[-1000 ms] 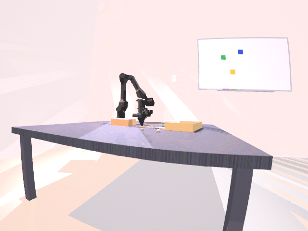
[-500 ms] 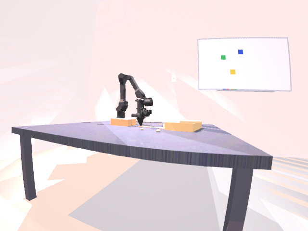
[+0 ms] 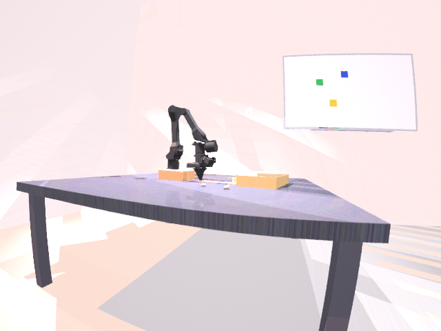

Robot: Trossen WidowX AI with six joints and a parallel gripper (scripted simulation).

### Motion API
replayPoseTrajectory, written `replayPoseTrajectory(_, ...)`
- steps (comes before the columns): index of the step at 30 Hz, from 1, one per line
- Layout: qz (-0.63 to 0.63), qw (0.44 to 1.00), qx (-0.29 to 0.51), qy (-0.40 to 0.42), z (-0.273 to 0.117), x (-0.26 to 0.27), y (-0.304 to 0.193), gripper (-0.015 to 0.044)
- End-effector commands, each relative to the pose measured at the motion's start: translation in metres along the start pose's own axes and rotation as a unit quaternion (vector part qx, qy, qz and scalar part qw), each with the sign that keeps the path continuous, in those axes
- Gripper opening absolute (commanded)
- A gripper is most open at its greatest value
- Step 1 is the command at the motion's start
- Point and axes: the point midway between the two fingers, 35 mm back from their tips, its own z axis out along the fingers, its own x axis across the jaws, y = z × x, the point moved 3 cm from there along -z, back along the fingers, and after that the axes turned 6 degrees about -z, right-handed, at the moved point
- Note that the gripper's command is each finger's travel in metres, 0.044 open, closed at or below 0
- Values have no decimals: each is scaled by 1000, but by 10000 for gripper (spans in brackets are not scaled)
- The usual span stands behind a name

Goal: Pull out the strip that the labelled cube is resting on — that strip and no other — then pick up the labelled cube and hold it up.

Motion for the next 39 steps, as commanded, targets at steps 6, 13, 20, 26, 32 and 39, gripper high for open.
replayPoseTrajectory(6,2,1000,25,1,6,1,-20,0)
replayPoseTrajectory(13,2,1000,25,1,6,2,-23,0)
replayPoseTrajectory(20,2,1000,25,1,6,2,-27,0)
replayPoseTrajectory(26,2,1000,25,1,6,3,-30,0)
replayPoseTrajectory(32,2,1000,25,1,6,3,-34,0)
replayPoseTrajectory(39,1,1000,12,1,-21,3,-15,0)
